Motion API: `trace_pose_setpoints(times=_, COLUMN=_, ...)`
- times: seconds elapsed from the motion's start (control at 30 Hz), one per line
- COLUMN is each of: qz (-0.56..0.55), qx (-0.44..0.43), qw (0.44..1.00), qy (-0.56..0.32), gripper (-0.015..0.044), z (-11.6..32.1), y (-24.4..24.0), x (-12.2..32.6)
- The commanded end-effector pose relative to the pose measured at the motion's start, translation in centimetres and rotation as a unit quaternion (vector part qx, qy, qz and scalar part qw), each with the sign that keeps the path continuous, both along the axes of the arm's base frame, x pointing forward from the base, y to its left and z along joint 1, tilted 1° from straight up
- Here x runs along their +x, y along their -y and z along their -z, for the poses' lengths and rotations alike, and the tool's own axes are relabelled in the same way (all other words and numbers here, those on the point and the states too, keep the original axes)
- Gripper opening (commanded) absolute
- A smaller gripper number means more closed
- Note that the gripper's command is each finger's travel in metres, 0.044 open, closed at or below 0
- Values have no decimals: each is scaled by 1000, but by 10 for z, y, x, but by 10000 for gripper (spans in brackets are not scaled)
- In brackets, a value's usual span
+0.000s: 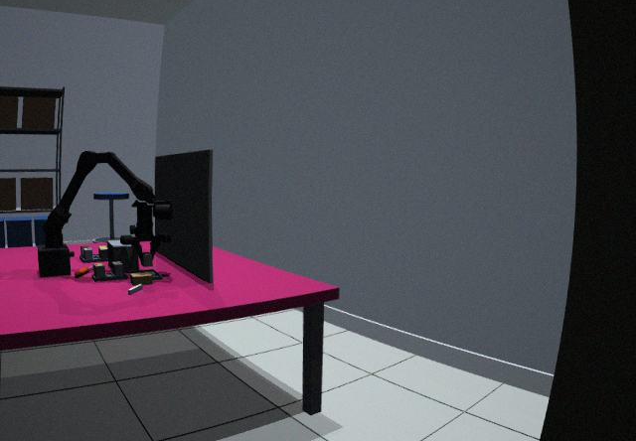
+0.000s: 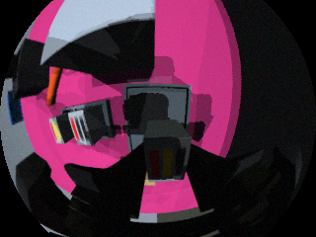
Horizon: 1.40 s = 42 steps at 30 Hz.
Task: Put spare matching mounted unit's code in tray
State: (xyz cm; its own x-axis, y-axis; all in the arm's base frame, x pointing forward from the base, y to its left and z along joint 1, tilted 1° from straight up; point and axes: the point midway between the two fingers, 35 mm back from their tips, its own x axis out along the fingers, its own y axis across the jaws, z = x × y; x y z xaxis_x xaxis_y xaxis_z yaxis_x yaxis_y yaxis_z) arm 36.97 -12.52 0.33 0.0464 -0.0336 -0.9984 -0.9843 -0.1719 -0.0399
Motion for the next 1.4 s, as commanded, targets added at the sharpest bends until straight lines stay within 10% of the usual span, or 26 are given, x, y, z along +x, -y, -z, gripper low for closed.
trace_pose_setpoints(times=0.0, qz=-2, qx=3, qw=1000, qy=-4, gripper=0, z=8, y=-1, x=-2)
trace_pose_setpoints(times=0.83, qz=-2, qx=3, qw=1000, qy=-5, gripper=0, z=30, y=-2, x=-5)
trace_pose_setpoints(times=1.37, qz=0, qx=1, qw=1000, qy=-2, gripper=420, z=26, y=-1, x=-4)
